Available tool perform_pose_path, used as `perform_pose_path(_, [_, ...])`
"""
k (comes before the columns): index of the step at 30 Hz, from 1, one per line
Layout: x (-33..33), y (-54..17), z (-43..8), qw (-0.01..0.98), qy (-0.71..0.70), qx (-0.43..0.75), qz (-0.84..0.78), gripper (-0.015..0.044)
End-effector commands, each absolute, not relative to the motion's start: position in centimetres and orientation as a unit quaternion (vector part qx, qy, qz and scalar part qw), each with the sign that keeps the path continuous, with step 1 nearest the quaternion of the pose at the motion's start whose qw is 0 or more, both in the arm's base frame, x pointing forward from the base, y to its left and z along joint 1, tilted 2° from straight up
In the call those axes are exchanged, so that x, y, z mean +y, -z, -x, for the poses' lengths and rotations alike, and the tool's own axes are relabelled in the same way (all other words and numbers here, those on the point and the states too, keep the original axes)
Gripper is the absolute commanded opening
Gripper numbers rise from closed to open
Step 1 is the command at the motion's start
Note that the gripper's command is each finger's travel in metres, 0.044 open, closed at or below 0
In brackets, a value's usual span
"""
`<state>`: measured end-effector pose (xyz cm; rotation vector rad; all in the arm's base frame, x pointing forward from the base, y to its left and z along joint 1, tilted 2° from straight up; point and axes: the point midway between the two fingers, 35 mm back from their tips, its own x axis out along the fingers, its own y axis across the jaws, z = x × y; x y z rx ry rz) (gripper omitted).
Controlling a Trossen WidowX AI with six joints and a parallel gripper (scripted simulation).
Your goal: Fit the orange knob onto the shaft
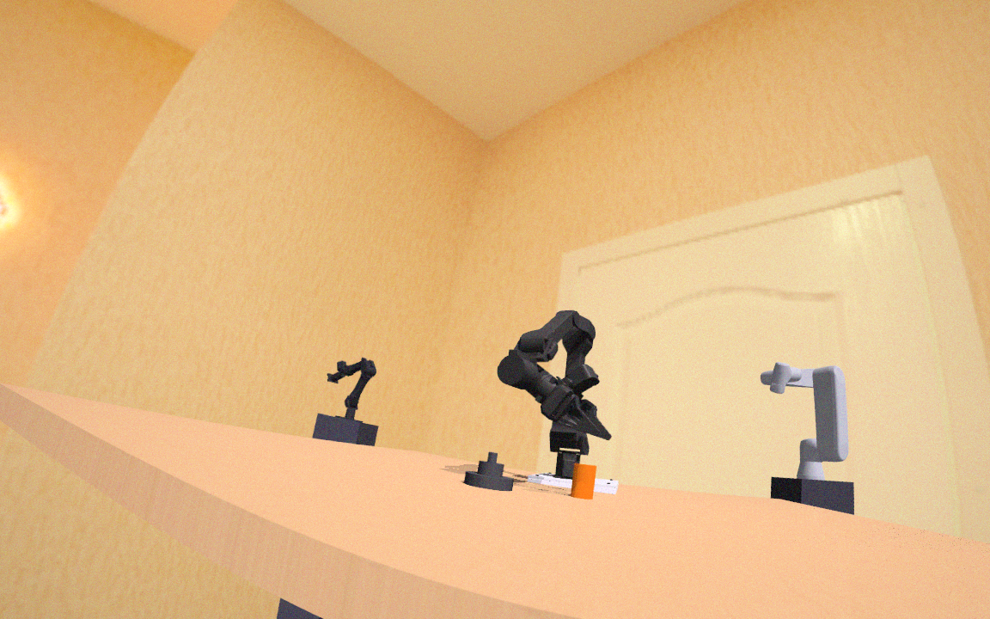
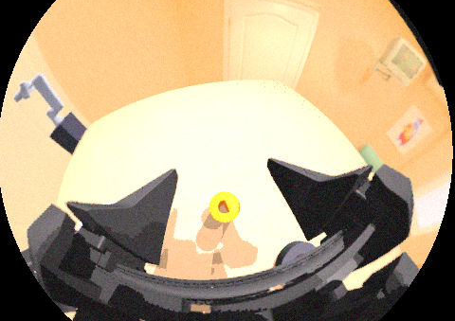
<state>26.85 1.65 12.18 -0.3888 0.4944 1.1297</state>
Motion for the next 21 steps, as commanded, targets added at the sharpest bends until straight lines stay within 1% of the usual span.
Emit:
perform_pose_path(1, [1.9,-12.5,-26.7,0.786,-0.530,0.260,0.185,0.0440])
perform_pose_path(5, [2.5,-12.0,-26.4,0.708,-0.515,0.414,0.248,0.0440])
perform_pose_path(10, [2.0,-14.0,-26.4,0.615,-0.419,0.557,0.369,0.0440])
perform_pose_path(13, [1.8,-15.1,-26.6,0.594,-0.378,0.582,0.407,0.0440])
perform_pose_path(21, [1.8,-15.1,-26.6,0.594,-0.378,0.582,0.407,0.0440])
